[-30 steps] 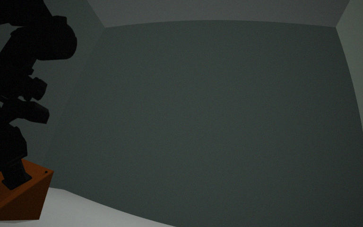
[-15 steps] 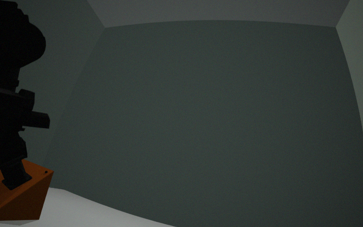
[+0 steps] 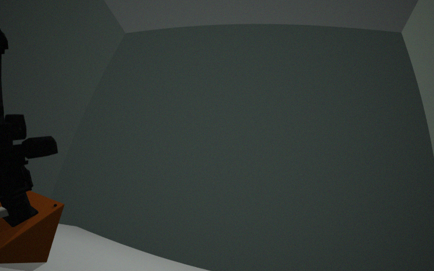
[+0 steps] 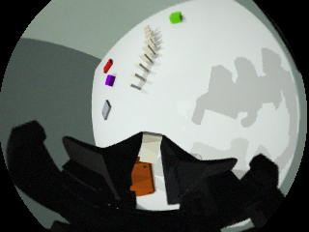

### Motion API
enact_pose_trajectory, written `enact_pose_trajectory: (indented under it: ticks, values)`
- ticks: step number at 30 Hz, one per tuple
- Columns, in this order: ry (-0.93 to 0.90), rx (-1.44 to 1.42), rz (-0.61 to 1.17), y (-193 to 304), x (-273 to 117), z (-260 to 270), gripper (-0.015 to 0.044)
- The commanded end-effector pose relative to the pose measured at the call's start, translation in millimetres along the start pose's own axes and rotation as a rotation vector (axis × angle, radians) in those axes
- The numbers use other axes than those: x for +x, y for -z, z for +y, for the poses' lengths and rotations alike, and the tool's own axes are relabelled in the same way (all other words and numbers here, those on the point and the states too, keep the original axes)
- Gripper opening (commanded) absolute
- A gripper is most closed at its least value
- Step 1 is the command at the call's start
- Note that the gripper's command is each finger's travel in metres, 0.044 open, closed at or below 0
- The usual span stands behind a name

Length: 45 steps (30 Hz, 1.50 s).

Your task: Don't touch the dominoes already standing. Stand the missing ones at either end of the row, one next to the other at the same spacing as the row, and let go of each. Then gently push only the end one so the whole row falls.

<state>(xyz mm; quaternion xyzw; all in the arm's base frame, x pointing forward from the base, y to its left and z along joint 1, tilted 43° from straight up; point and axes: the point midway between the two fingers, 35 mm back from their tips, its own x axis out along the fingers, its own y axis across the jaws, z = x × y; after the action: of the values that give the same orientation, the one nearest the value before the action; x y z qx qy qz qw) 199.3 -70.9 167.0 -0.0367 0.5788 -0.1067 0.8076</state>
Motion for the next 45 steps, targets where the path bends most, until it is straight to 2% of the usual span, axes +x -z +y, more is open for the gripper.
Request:
enact_pose_trajectory:
  ticks: [1,23,45]
  values:
    - [-0.051,0.016,-0.053,-1.9,4.1,0.6,0.0107]
    - [-0.214,0.046,-0.441,-21.0,8.8,-13.8,0.0107]
    - [-0.168,-0.095,-0.868,-23.9,-11.7,-37.1,0.0107]
